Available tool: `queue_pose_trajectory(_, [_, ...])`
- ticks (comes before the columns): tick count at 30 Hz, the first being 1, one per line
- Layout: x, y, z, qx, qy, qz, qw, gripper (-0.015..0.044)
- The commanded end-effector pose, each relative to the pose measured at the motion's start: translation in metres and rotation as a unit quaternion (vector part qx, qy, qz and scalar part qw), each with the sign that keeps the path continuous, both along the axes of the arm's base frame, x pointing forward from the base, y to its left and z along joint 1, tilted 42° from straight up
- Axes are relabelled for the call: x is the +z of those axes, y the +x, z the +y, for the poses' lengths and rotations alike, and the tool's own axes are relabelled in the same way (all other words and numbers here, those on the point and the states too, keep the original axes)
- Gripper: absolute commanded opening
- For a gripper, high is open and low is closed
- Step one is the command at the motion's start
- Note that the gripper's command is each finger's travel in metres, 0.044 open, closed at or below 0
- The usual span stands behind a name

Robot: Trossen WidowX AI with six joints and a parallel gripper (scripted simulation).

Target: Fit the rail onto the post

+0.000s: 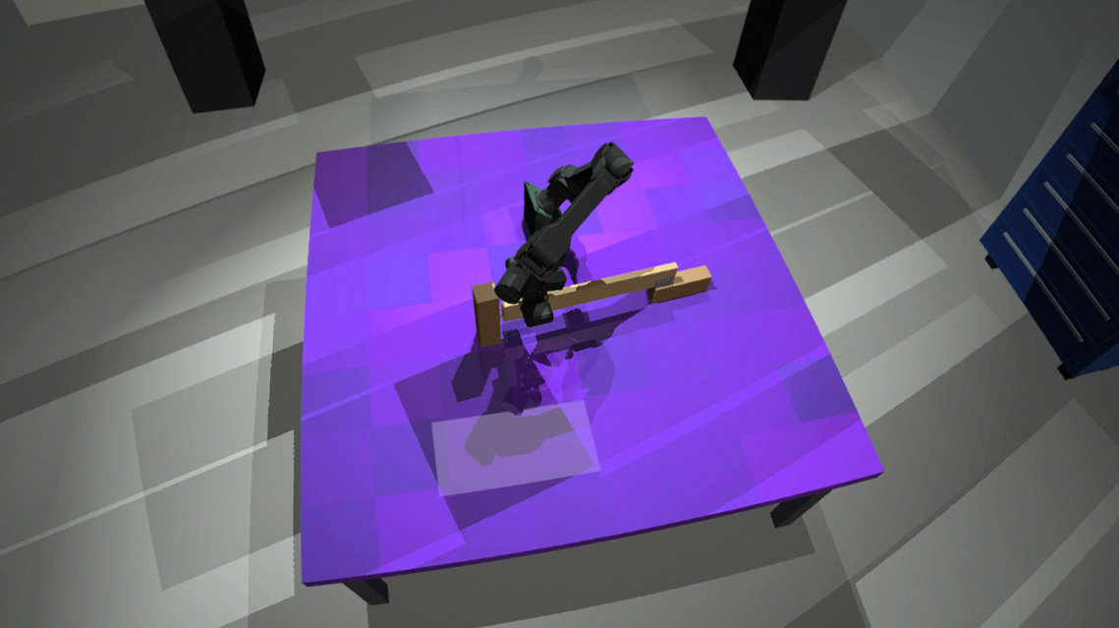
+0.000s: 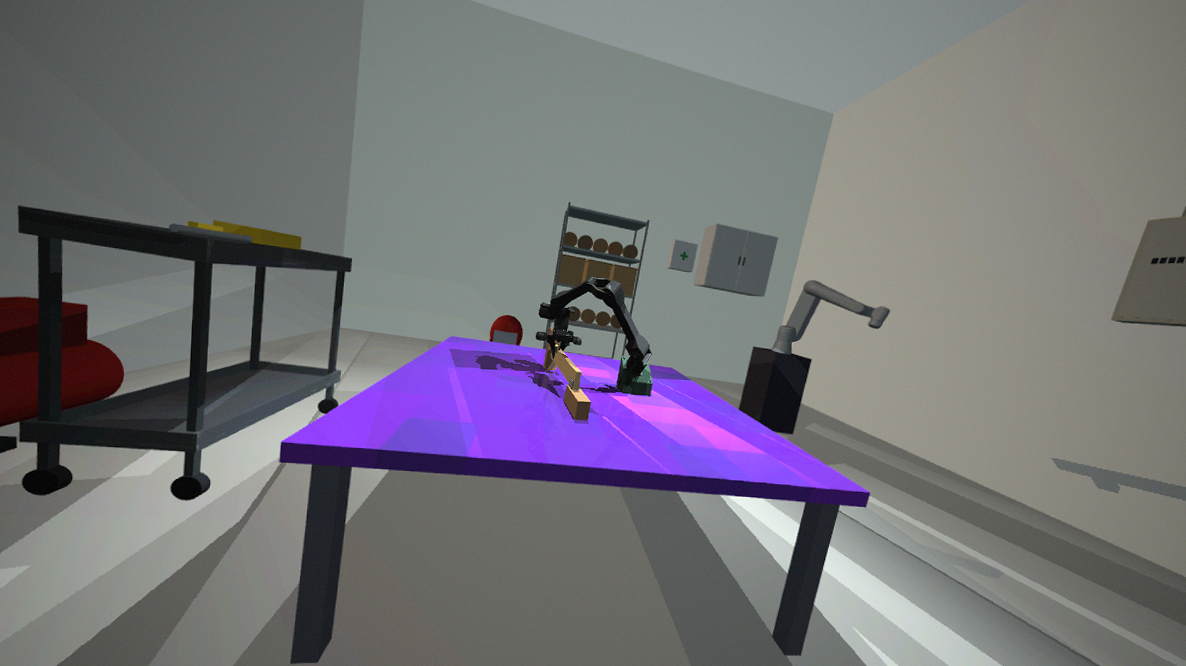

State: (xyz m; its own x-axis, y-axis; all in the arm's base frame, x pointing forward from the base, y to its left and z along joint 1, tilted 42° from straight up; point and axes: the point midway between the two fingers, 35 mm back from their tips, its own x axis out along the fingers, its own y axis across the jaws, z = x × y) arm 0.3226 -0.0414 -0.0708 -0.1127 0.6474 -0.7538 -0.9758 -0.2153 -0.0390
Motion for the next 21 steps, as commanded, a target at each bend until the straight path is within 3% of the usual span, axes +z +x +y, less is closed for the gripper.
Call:
queue_pose_trajectory(1, [0.0001, 0.0017, -0.0039, -0.001, -0.001, -0.004, 1.0, 0.0])
queue_pose_trajectory(21, [-0.0036, 0.0028, -0.0083, -0.001, -0.002, -0.004, 1.0, 0.0])
